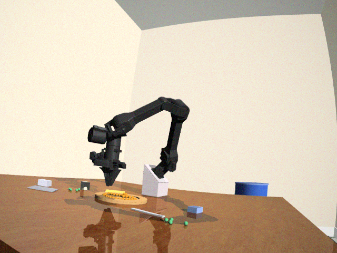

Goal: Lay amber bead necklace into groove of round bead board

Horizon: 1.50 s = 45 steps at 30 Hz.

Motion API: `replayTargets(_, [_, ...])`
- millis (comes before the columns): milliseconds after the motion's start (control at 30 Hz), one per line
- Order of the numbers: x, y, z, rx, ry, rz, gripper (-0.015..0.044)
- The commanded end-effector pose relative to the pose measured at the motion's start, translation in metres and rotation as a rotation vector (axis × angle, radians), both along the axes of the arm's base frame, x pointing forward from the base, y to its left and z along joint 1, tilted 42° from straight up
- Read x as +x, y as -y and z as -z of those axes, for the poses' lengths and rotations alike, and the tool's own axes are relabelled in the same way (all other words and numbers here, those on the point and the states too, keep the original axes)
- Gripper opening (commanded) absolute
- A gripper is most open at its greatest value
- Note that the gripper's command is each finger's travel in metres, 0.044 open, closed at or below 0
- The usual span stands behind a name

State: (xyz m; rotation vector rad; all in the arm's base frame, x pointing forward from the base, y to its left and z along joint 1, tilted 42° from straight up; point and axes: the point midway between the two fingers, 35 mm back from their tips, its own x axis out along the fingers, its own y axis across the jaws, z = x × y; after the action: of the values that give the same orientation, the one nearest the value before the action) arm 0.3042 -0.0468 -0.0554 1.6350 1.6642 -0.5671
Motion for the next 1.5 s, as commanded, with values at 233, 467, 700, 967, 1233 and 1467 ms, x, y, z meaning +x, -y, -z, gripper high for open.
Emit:
replayTargets(233, [0.001,-0.01,0.011,0.002,-0.004,0.001,0.012])
replayTargets(467, [0.001,-0.018,0.019,0.004,-0.007,0.001,0.012])
replayTargets(700, [0.0,-0.022,0.023,0.004,-0.009,0.001,0.012])
replayTargets(967, [0.001,-0.019,0.021,-0.002,-0.006,-0.002,0.0])
replayTargets(1233, [0.001,-0.019,0.021,-0.002,-0.006,-0.002,0.0])
replayTargets(1467, [0.001,-0.019,0.021,-0.002,-0.006,-0.002,0.0])
